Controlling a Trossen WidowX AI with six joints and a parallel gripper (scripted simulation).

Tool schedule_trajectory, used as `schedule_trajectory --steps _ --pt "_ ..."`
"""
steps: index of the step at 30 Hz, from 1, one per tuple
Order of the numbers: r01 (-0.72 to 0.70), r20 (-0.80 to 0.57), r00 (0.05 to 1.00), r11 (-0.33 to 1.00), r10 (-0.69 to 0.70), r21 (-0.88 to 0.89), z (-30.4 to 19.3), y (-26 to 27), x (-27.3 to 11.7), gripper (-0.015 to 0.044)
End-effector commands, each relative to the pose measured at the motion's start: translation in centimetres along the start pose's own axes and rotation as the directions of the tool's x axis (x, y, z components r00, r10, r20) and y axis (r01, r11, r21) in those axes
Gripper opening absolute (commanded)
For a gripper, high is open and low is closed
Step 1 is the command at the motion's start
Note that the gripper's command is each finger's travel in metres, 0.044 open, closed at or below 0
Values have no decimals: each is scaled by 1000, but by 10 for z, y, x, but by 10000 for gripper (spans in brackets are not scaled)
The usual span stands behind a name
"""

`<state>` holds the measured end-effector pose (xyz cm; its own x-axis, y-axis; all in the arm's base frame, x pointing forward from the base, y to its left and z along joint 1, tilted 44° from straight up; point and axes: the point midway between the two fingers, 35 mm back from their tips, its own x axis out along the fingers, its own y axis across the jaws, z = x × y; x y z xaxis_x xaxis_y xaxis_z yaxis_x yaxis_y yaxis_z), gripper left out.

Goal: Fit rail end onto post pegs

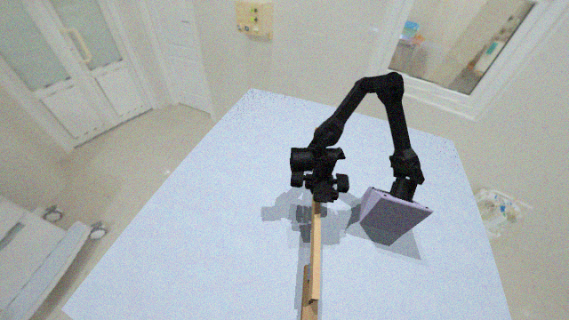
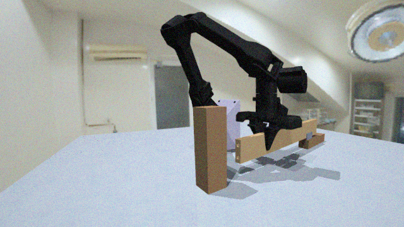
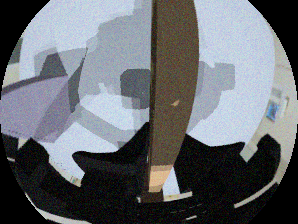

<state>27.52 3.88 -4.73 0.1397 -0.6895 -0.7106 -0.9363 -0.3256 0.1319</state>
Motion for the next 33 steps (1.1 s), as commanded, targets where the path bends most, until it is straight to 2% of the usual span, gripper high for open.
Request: schedule_trajectory --steps 1,33 --pt "4 13 1000 1000 -4 0 3 0 0 0" --pt "4 13 1000 1000 -4 0 -3 0 1 0"
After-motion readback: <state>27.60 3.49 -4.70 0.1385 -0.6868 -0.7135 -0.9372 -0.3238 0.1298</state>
